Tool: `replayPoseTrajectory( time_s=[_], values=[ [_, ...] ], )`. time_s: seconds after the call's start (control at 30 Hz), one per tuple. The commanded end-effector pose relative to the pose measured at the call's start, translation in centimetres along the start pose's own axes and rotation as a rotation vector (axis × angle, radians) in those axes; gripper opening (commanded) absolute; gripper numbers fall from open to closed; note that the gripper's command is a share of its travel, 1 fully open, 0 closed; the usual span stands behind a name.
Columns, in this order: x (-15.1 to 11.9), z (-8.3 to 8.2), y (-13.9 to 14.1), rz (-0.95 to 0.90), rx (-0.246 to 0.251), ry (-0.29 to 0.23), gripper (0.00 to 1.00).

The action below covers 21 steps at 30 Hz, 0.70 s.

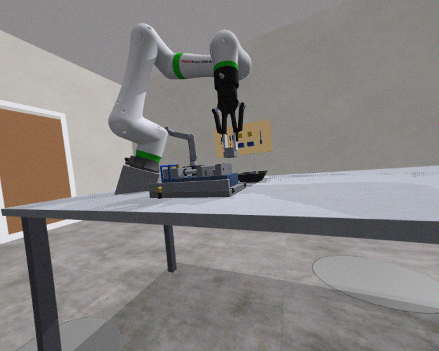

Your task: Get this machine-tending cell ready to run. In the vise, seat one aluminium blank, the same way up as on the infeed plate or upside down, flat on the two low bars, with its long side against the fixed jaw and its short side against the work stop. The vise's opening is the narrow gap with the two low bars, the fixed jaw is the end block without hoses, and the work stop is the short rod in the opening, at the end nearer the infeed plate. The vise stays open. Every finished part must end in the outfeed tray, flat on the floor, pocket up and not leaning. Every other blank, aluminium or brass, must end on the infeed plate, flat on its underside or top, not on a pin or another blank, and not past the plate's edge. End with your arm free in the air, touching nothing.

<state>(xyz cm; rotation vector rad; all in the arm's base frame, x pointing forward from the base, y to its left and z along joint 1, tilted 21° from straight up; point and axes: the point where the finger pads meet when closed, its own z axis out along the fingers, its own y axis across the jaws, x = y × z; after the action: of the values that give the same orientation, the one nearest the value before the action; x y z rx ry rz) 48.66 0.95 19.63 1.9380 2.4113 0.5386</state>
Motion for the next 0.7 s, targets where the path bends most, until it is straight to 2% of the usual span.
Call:
replayPoseTrajectory(
  time_s=[0.0,0.1,0.5,0.57,0.67],
  values=[
    [2.4,0.1,0.9,-0.005,0.003,-0.009,0.00],
    [6.0,0.1,1.8,-0.016,0.003,-0.010,0.00],
    [15.6,-0.3,3.1,-0.044,-0.010,-0.004,0.00],
    [15.6,-0.3,3.1,-0.044,-0.010,-0.004,0.00],
    [17.8,-0.5,3.2,-0.050,-0.014,0.000,0.00]
  ],
)
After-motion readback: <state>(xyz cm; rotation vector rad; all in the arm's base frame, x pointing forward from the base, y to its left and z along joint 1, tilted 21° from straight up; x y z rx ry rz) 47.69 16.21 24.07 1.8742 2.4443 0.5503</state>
